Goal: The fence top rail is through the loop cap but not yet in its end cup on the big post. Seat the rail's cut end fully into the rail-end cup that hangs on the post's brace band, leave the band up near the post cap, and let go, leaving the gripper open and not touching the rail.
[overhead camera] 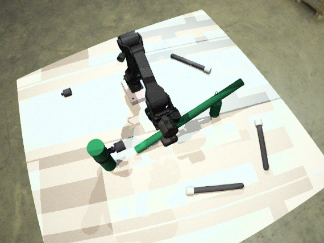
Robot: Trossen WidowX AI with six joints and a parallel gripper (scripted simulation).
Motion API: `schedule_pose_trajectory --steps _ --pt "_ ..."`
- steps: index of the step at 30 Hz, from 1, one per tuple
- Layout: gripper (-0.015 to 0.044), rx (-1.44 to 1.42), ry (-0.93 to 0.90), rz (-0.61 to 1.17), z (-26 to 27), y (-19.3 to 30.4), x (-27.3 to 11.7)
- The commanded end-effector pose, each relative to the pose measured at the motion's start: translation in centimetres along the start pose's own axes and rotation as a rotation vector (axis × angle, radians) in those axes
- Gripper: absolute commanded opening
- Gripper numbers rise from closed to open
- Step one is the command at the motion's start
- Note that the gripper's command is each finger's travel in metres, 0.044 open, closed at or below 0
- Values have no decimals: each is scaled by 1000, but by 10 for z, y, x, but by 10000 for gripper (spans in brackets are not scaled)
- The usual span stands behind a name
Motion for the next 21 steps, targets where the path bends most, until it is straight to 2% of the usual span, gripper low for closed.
schedule_pose_trajectory --steps 1,12,21 --pt "440 -5 0 4 0 1 7" --pt "440 -6 0 4 2 1 22" --pt "204 -6 0 4 1 1 22"
Point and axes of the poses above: the point midway between the two fingers, 35 mm back from their tips, its own x axis out along the fingers, its own z axis across the jaws, y = z × x, the point moved 1 cm from there along -x, back along the fingers, and after that the axes turned 2 degrees about x, right-handed, at the moved point
